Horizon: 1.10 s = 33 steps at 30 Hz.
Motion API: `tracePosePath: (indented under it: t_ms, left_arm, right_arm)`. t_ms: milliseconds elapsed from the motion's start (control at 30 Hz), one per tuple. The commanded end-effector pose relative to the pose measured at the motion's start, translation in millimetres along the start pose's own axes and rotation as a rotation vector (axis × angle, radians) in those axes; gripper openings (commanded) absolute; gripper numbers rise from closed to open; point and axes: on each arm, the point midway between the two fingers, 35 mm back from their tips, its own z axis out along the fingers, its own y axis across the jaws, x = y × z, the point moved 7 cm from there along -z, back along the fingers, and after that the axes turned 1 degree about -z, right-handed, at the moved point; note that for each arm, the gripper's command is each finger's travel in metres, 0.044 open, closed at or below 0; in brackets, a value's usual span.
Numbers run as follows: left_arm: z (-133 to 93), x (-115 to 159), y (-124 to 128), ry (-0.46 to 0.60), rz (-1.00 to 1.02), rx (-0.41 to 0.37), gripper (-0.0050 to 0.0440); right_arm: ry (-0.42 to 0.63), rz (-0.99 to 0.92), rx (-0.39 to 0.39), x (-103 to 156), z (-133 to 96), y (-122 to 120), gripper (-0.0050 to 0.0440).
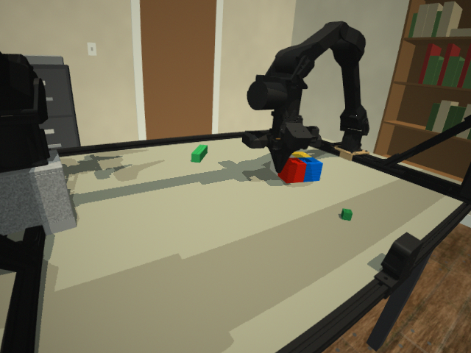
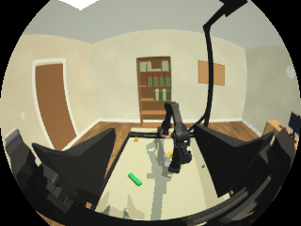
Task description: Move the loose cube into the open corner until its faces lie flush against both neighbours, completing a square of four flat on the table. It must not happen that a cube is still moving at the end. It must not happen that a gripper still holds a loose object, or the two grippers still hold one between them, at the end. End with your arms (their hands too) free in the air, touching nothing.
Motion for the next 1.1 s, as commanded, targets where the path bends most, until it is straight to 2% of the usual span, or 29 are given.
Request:
tracePosePath:
  t_ms: [0, 567, 767, 900, 1067]
  left_arm:
    - [0, 0, 0, 0.001, -0.006, 0.002, 0.0400]
    - [0, 0, 0, 0.001, -0.006, 0.002, 0.0400]
    - [0, 0, 0, 0.001, -0.006, 0.002, 0.0400]
    - [0, 0, 0, 0.001, -0.006, 0.002, 0.0400]
    - [0, 0, 0, 0.001, -0.006, 0.002, 0.0400]
  right_arm:
    - [-0.002, 0.005, 0.001, -6, 0, -6, 0.0000]
    - [0.000, 0.000, 0.001, -32, 1, -33, 0.0000]
    - [0.000, 0.000, 0.001, -33, 1, -34, 0.0000]
    - [-0.001, -0.001, 0.002, -33, -6, -35, 0.0000]
    - [-0.002, -0.005, 0.005, -31, -47, -33, 0.0000]
